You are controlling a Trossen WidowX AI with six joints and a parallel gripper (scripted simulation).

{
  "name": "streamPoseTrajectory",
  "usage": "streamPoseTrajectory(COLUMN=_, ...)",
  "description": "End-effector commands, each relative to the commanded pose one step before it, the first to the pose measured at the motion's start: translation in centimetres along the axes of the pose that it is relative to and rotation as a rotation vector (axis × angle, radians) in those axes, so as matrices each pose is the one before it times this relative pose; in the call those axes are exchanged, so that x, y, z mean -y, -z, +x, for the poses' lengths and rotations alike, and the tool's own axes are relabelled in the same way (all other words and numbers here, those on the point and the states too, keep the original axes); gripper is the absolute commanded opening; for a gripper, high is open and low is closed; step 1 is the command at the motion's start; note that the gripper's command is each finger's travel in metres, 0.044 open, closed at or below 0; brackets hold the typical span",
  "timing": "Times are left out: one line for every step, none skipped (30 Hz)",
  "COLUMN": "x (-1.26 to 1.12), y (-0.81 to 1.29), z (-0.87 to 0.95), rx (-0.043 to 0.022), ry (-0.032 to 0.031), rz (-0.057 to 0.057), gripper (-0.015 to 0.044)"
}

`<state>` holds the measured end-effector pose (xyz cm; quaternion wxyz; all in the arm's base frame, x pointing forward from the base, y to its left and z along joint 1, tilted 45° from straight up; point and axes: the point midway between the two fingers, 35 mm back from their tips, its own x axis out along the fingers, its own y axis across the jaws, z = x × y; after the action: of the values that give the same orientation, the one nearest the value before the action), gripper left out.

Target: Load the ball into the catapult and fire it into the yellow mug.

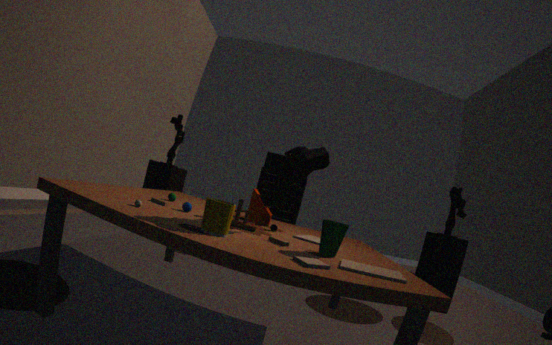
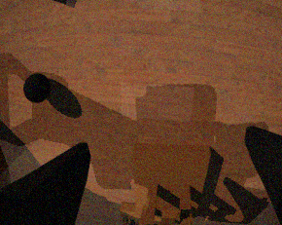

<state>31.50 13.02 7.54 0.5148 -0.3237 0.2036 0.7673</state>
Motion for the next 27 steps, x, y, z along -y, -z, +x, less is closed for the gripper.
streamPoseTrajectory(x=-0.194, y=5.635, z=-2.422, rx=-0.01536, ry=0.06472, rz=0.0603, gripper=0.044)
streamPoseTrajectory(x=-0.09, y=1.564, z=-0.603, rx=-0.00311, ry=0.01652, rz=0.0165, gripper=0.044)
streamPoseTrajectory(x=-0.1, y=1.232, z=-0.468, rx=-0.00226, ry=0.01289, rz=0.0129, gripper=0.044)
streamPoseTrajectory(x=-0.071, y=0.742, z=-0.279, rx=-0.00128, ry=0.00772, rz=0.0078, gripper=0.044)
streamPoseTrajectory(x=-0.025, y=0.248, z=-0.092, rx=-0.00041, ry=0.00257, rz=0.0026, gripper=0.044)
streamPoseTrajectory(x=0.0, y=0.0, z=0.0, rx=0.0, ry=0.0, rz=0.0, gripper=0.044)
streamPoseTrajectory(x=0.0, y=0.0, z=0.0, rx=0.0, ry=0.0, rz=0.0, gripper=0.044)
streamPoseTrajectory(x=0.0, y=0.0, z=0.0, rx=0.0, ry=0.0, rz=0.0, gripper=0.044)
streamPoseTrajectory(x=0.008, y=0.02, z=0.265, rx=-0.00006, ry=0.00007, rz=0.0, gripper=0.044)
streamPoseTrajectory(x=0.01, y=0.054, z=0.793, rx=-0.00005, ry=0.00018, rz=0.0, gripper=0.044)
streamPoseTrajectory(x=-0.029, y=0.067, z=1.313, rx=0.00029, ry=0.00021, rz=-0.0001, gripper=0.044)
streamPoseTrajectory(x=-0.086, y=0.04, z=1.3, rx=0.00076, ry=0.00009, rz=-0.0001, gripper=0.044)
streamPoseTrajectory(x=-0.079, y=0.012, z=0.773, rx=0.00068, ry=-0.00001, rz=-0.0001, gripper=0.044)
streamPoseTrajectory(x=-0.031, y=0.002, z=0.256, rx=0.00026, ry=-0.00002, rz=0.0, gripper=0.044)
streamPoseTrajectory(x=0.0, y=0.0, z=0.0, rx=0.0, ry=0.0, rz=0.0, gripper=0.044)
streamPoseTrajectory(x=0.0, y=0.0, z=0.0, rx=0.0, ry=0.0, rz=0.0, gripper=0.044)
streamPoseTrajectory(x=0.002, y=0.001, z=0.027, rx=-0.00001, ry=0.00001, rz=0.0, gripper=0.044)
streamPoseTrajectory(x=0.005, y=0.004, z=0.081, rx=-0.00003, ry=0.00002, rz=0.0, gripper=0.044)
streamPoseTrajectory(x=0.006, y=0.005, z=0.107, rx=-0.00004, ry=0.00002, rz=0.0, gripper=0.044)
streamPoseTrajectory(x=0.008, y=0.007, z=0.157, rx=-0.00005, ry=0.00003, rz=0.0, gripper=0.044)
streamPoseTrajectory(x=0.008, y=0.007, z=0.165, rx=-0.00004, ry=0.00003, rz=0.0, gripper=0.044)
streamPoseTrajectory(x=0.007, y=0.007, z=0.165, rx=-0.00003, ry=0.00003, rz=0.0, gripper=0.044)
streamPoseTrajectory(x=0.006, y=0.006, z=0.165, rx=-0.00002, ry=0.00003, rz=0.0, gripper=0.044)
streamPoseTrajectory(x=0.005, y=0.006, z=0.165, rx=-0.00001, ry=0.00003, rz=0.0, gripper=0.044)
streamPoseTrajectory(x=0.004, y=0.005, z=0.165, rx=0.0, ry=0.00003, rz=0.0, gripper=0.044)
streamPoseTrajectory(x=0.004, y=0.005, z=0.165, rx=0.00001, ry=0.00003, rz=0.0, gripper=0.044)
streamPoseTrajectory(x=0.003, y=0.005, z=0.165, rx=0.00002, ry=0.00002, rz=0.0, gripper=0.044)
